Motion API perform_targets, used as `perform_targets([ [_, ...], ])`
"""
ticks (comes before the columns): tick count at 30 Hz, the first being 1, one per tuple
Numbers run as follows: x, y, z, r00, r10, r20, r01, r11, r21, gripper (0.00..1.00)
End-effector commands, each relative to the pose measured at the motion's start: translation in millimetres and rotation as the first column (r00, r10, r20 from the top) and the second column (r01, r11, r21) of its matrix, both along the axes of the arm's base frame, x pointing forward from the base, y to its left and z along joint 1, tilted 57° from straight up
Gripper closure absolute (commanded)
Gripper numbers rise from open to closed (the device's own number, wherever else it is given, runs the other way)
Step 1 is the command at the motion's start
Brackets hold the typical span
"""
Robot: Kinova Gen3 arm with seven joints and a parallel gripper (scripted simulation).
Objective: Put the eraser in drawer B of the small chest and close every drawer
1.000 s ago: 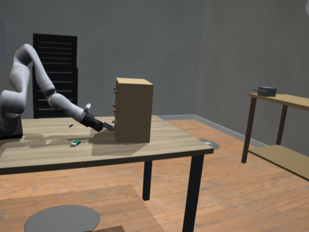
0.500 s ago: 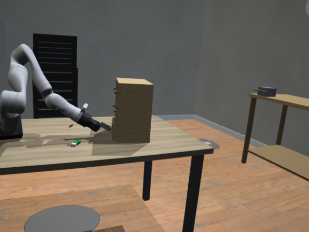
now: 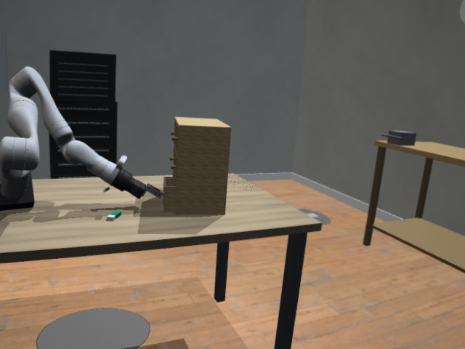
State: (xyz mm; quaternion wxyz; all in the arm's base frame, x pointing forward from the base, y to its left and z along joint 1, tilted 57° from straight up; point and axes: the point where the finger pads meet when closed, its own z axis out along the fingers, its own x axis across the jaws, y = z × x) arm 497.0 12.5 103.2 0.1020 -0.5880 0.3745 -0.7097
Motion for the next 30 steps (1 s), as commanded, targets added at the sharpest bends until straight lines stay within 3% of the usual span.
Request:
perform_targets([
  [1,-5.9,-1,-1.3,1.000,-0.003,0.000,0.003,1.000,-0.004,0.63],
  [30,-24.6,1,-7.5,1.000,0.001,0.003,-0.001,1.000,-0.002,0.63],
])
